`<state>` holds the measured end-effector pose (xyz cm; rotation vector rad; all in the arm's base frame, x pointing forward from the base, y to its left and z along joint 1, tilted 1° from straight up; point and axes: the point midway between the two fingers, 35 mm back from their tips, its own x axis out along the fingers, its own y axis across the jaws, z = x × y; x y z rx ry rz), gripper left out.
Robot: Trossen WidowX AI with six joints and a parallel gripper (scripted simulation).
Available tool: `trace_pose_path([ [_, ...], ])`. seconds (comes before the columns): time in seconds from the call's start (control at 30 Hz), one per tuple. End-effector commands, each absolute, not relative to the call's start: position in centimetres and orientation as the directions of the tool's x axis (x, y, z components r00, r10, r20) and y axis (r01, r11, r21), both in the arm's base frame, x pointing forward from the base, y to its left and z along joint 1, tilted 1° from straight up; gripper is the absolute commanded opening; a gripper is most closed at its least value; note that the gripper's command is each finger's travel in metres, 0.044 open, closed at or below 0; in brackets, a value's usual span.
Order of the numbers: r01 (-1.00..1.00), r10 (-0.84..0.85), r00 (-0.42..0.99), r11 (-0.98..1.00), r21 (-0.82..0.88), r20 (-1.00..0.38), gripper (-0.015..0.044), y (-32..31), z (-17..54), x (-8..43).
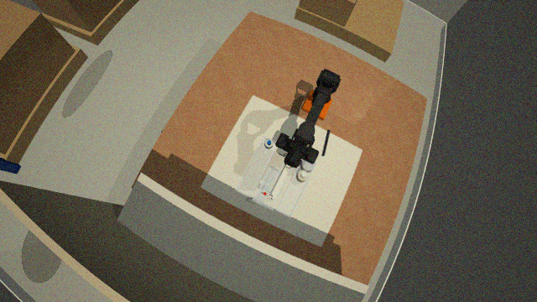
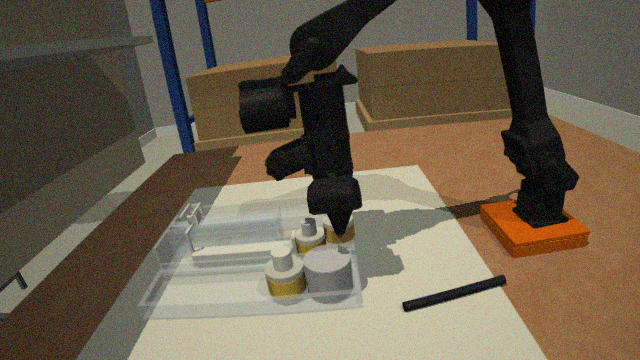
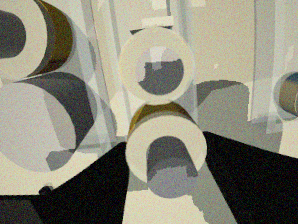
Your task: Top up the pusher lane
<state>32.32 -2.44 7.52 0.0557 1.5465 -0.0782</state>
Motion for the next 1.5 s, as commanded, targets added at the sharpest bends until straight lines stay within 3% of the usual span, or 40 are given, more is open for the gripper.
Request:
trace_pose_path([
  [0.0,0.086,-0.023,0.048,0.996,-0.018,-0.999,0.0000,-2.64,7.83,33.22],
  [1.47,0.086,-0.023,0.049,0.996,-0.018,-0.999,0.0000,-2.70,8.05,33.78],
])
